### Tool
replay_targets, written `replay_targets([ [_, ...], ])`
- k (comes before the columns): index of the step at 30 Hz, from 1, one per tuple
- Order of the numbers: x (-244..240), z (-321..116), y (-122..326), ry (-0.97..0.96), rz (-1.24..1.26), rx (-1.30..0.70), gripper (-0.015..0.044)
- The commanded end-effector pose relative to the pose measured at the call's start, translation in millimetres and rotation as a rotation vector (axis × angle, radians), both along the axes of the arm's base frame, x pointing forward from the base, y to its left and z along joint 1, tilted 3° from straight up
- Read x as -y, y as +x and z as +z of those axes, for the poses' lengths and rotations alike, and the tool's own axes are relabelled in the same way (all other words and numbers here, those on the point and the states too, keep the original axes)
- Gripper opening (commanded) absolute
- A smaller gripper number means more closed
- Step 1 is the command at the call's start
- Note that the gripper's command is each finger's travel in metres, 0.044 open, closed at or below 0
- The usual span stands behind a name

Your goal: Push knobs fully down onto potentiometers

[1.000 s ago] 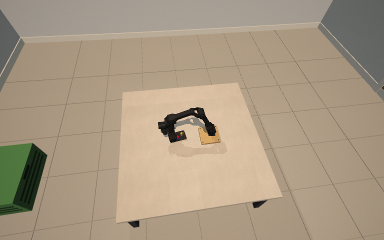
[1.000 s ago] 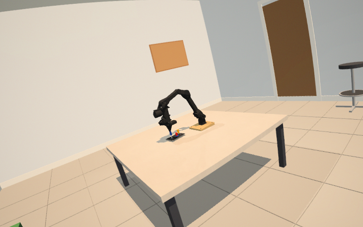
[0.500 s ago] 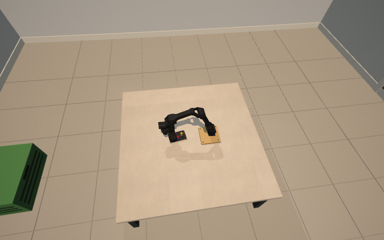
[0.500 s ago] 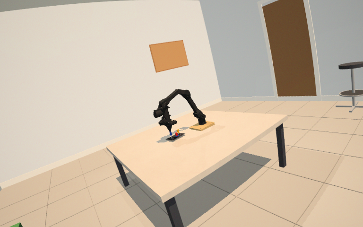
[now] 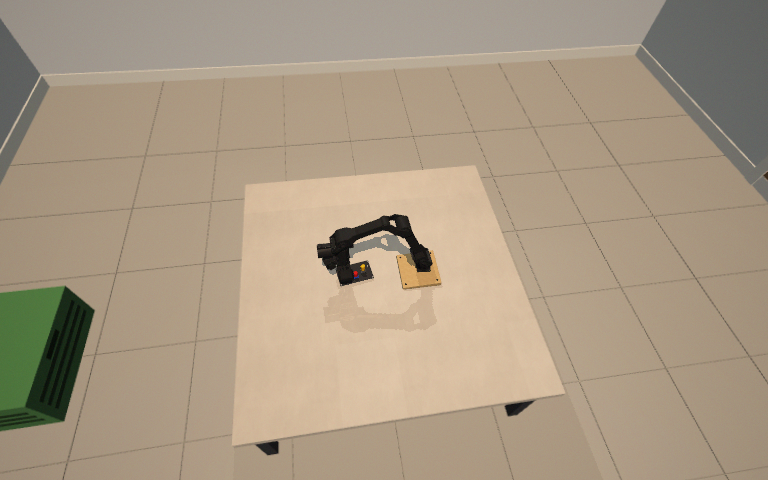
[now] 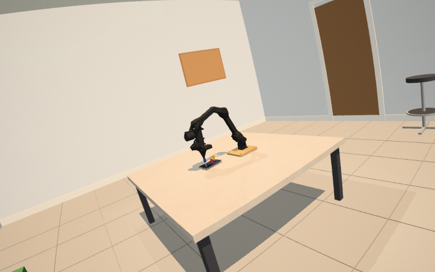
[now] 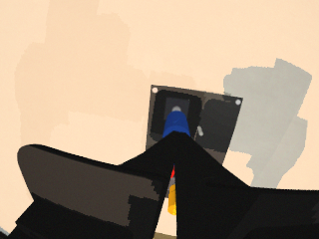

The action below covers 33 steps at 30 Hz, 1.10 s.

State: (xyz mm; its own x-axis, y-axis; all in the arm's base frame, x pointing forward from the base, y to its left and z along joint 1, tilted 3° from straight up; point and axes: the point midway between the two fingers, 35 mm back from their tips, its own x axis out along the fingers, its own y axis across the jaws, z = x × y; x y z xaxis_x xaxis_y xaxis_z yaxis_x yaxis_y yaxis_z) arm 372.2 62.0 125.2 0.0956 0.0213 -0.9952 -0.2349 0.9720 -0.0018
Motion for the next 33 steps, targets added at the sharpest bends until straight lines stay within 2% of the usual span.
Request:
replay_targets([
  [1, -1, -13, 2, 0.003, -0.005, -0.011, 0.0000],
  [33, -2, -28, 3, 0.003, -0.005, -0.011, 0.0000],
])
